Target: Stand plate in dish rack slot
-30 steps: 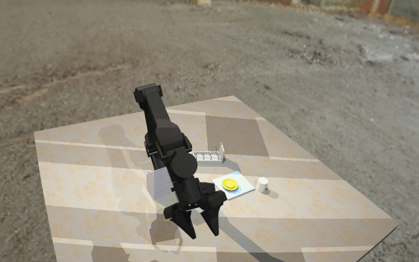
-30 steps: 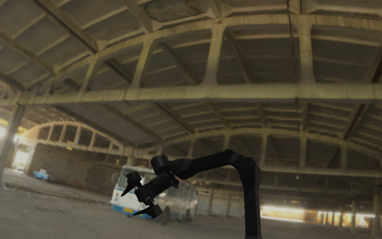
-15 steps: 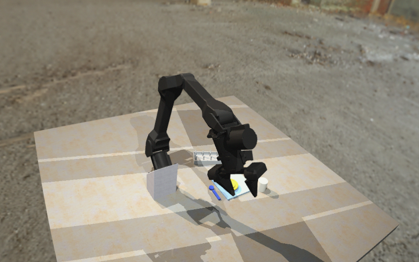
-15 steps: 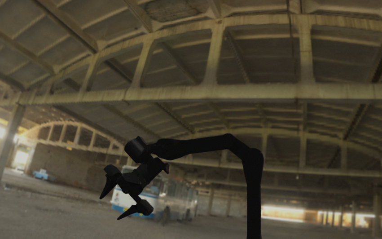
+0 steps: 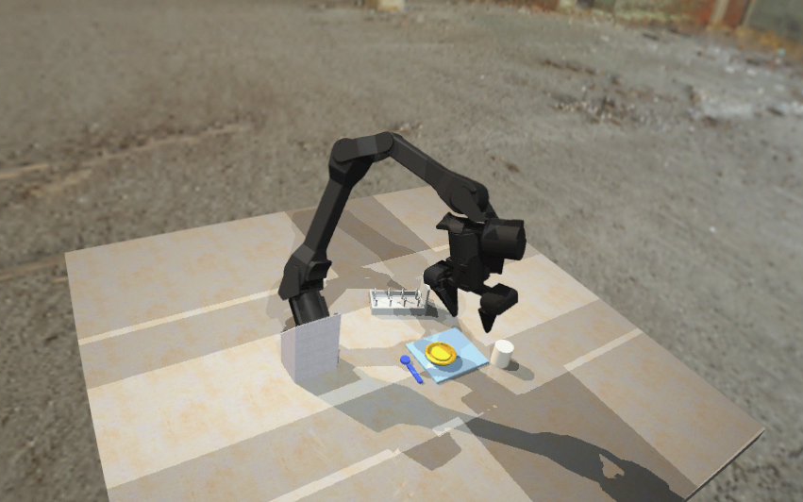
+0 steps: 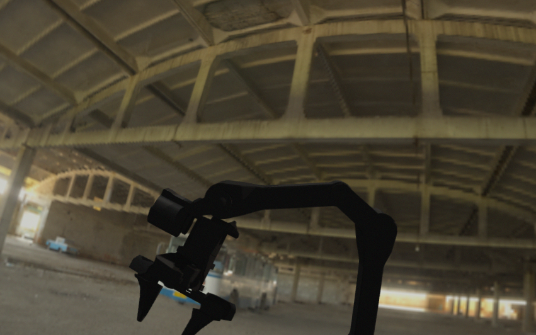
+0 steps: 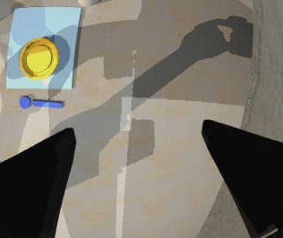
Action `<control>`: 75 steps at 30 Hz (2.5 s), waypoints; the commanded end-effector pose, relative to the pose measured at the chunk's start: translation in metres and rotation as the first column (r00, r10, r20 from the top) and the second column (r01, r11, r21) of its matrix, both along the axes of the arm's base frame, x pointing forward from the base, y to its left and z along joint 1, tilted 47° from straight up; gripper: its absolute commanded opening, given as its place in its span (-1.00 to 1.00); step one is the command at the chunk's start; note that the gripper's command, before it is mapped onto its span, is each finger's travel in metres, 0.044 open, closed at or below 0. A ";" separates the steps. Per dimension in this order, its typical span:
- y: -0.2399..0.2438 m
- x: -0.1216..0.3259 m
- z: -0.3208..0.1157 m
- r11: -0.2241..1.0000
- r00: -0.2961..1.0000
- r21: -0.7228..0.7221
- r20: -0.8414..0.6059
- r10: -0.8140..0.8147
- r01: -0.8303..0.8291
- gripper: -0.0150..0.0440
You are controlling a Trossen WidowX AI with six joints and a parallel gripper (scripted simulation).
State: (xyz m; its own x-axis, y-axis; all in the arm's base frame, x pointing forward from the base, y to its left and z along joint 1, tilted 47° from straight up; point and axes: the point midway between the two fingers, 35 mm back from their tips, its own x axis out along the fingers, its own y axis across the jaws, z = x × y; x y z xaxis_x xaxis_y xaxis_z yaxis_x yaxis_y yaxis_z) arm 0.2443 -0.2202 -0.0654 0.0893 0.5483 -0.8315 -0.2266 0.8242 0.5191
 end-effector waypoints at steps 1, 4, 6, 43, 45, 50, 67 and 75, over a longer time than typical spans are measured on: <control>0.042 0.018 0.020 0.996 0.996 0.088 -0.083 -0.020 0.028 0.86; 0.074 0.029 0.035 0.988 0.987 0.147 -0.160 -0.026 0.050 0.86; 0.095 0.034 0.044 0.981 0.976 0.180 -0.216 -0.027 0.067 0.86; 0.212 0.040 -0.045 0.975 0.966 0.206 -0.258 -0.025 0.080 0.86; 0.214 0.040 -0.048 0.975 0.966 0.206 -0.258 -0.025 0.080 0.86; 0.219 0.039 -0.053 0.975 0.966 0.206 -0.258 -0.025 0.080 0.86; 0.235 0.035 -0.070 0.975 0.966 0.209 -0.258 -0.024 0.080 0.86; 0.235 0.035 -0.070 0.975 0.966 0.209 -0.258 -0.024 0.080 0.84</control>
State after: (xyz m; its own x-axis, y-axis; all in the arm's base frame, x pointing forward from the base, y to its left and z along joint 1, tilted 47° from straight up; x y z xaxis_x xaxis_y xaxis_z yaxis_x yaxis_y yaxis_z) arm 0.2802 0.0135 -0.1334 -0.0720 0.7140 -0.6965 -0.0337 0.6961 0.7171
